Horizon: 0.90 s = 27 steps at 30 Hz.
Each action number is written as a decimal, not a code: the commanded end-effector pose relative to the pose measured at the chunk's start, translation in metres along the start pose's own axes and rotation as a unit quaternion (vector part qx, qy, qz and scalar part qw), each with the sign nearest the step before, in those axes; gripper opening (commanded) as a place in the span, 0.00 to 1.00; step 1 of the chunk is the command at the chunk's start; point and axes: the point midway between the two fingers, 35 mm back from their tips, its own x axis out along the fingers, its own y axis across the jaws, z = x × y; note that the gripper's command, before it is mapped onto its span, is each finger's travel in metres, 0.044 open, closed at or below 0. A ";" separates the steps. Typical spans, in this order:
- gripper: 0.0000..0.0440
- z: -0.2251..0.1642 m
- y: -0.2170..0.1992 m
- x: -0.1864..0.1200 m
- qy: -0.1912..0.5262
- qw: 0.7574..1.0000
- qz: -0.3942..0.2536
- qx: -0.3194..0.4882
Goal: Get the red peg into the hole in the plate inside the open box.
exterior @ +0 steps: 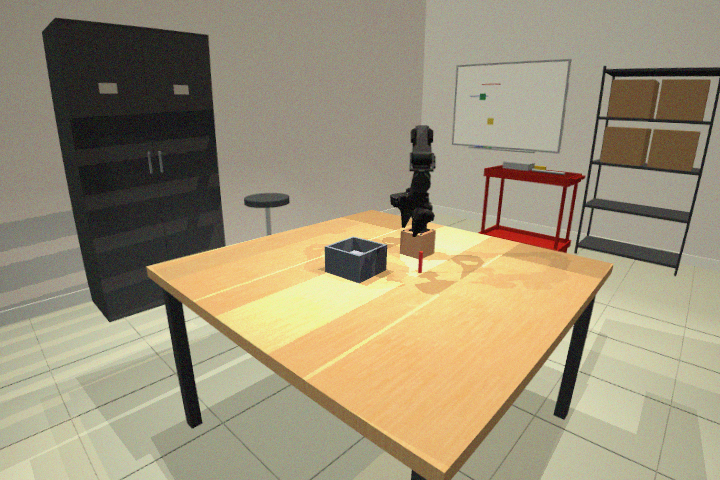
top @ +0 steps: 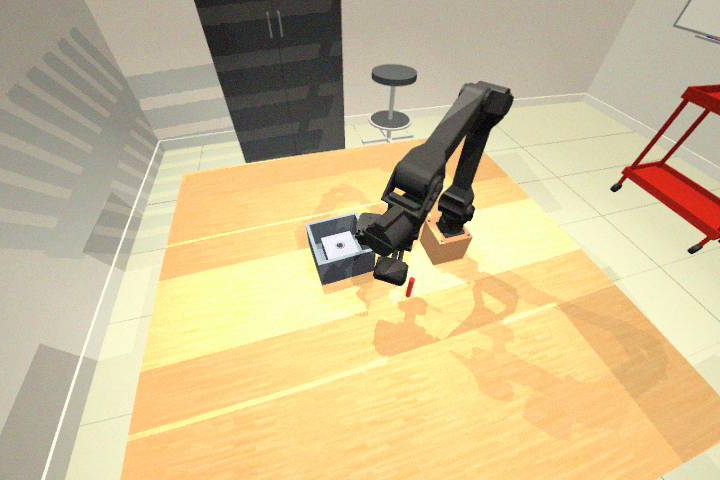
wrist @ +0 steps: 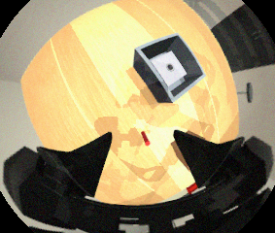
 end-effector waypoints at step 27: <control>0.86 -0.061 -0.031 0.099 0.062 0.977 -0.079 0.187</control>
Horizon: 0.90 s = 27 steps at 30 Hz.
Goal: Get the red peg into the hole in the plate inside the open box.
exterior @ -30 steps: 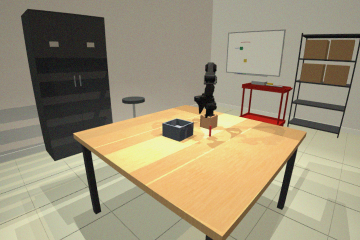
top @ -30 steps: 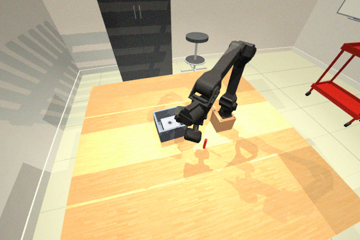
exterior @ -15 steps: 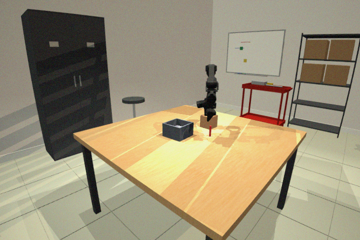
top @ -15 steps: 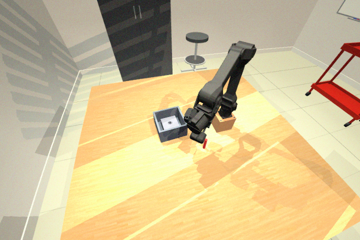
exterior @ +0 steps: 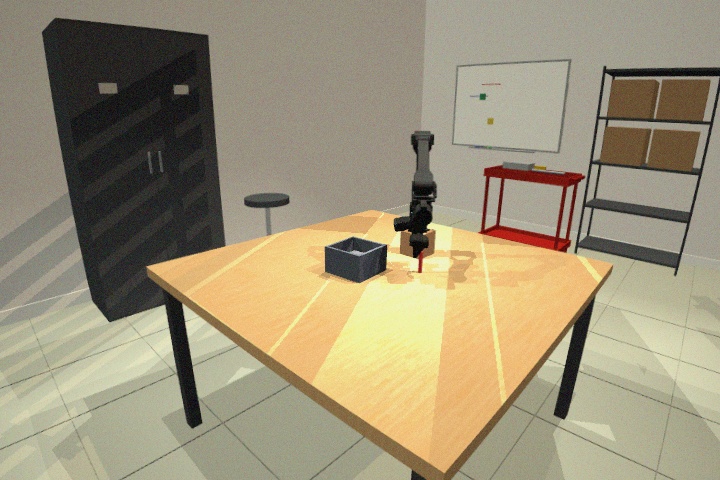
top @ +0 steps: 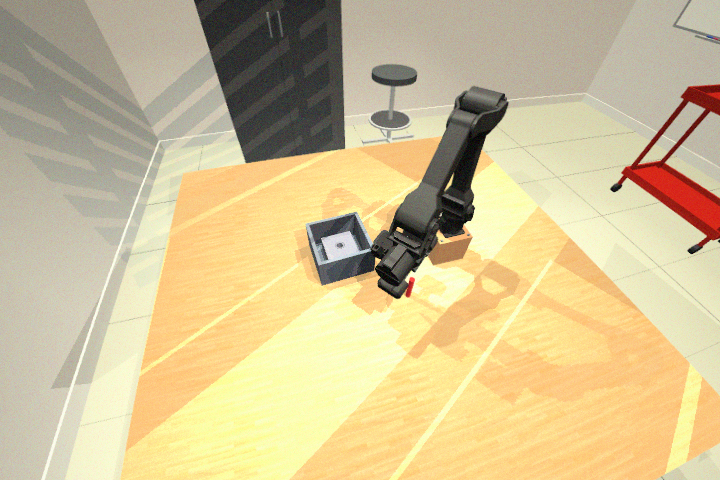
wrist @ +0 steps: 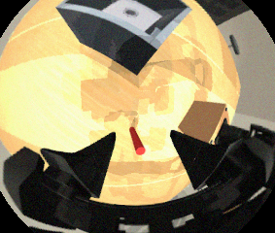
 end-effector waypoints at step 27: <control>0.00 -0.017 0.005 0.051 0.049 0.998 0.019 0.045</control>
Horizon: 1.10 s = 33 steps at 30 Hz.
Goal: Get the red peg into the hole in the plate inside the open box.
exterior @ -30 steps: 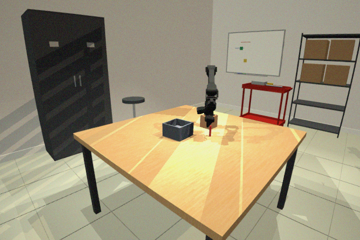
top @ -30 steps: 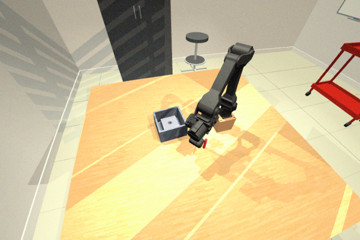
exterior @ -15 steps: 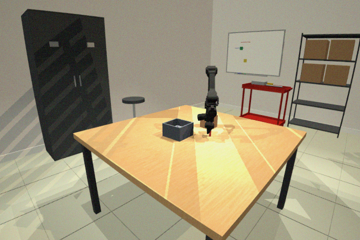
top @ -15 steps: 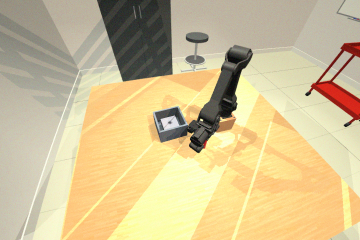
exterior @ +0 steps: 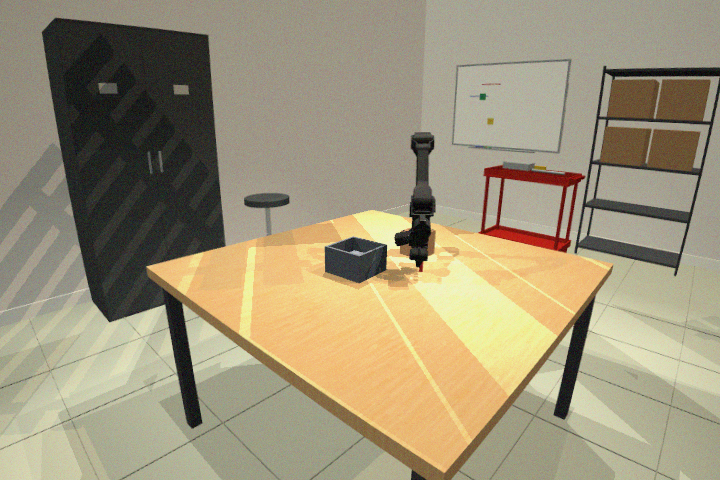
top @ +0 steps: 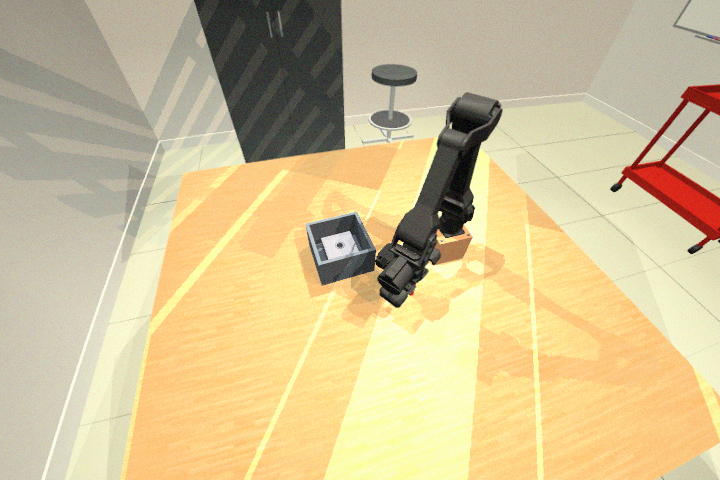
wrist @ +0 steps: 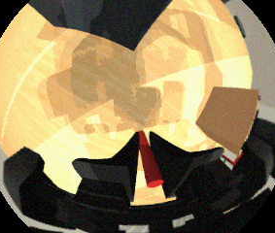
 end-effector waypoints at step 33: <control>0.00 0.071 0.019 -0.098 -0.118 0.988 0.066 -0.073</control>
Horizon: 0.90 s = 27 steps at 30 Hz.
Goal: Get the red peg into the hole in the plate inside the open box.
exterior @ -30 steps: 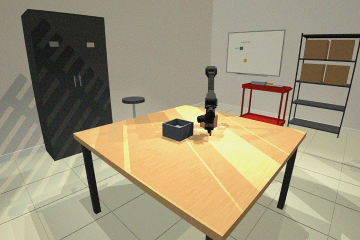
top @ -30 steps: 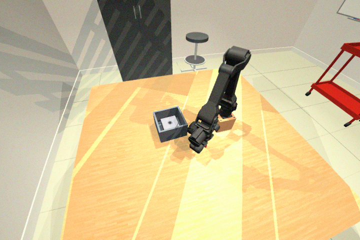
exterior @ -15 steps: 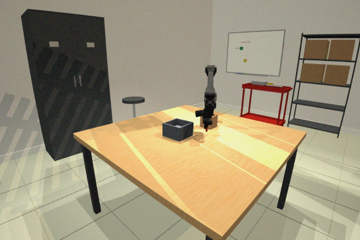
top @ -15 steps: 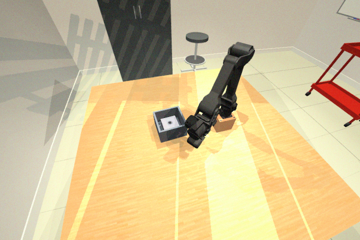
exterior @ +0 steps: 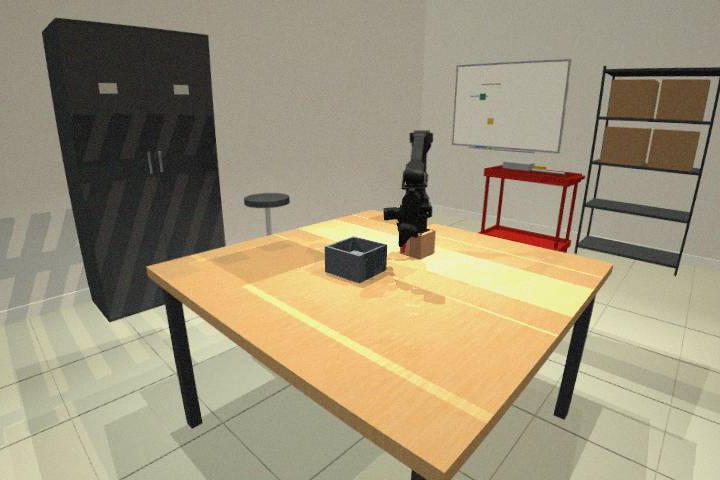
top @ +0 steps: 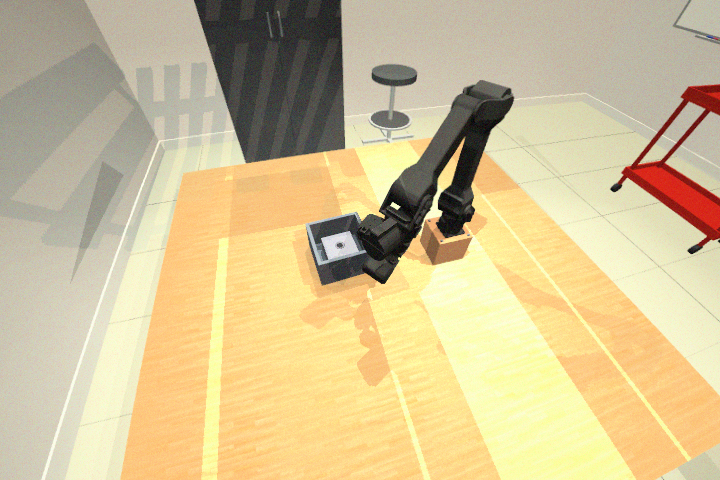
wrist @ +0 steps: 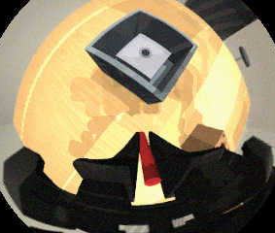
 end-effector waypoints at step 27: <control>0.00 0.117 -0.002 -0.016 -0.020 0.998 0.010 0.054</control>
